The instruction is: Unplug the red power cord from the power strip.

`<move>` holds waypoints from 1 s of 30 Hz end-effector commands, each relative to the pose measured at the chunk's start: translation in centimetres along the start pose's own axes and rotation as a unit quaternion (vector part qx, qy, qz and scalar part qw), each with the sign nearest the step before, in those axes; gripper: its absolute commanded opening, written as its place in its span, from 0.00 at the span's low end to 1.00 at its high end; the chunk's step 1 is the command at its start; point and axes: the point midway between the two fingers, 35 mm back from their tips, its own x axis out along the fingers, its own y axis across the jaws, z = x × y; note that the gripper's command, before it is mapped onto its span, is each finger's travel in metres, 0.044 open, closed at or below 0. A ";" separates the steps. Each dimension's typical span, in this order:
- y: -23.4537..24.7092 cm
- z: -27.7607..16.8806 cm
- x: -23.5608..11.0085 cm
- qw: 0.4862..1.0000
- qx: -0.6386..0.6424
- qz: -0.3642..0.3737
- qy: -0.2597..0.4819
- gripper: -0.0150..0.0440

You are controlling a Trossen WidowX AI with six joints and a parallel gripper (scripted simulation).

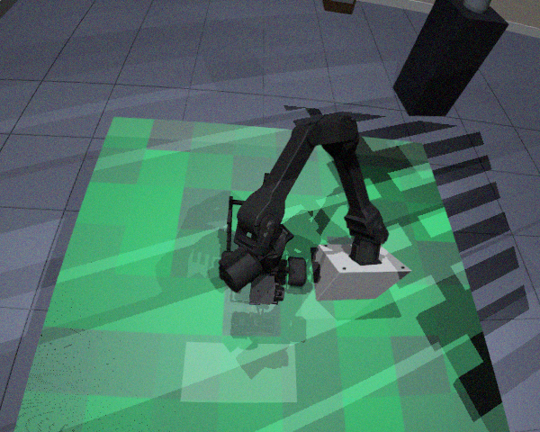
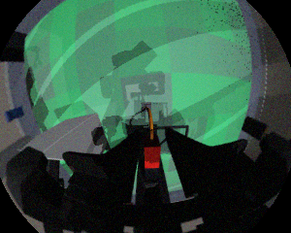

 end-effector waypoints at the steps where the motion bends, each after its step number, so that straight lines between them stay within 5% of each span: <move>1: 0.0 0.1 -0.5 1.000 0.002 0.002 0.001 0.53; 30: 0.2 -4.0 -0.5 1.000 0.002 0.003 0.003 0.53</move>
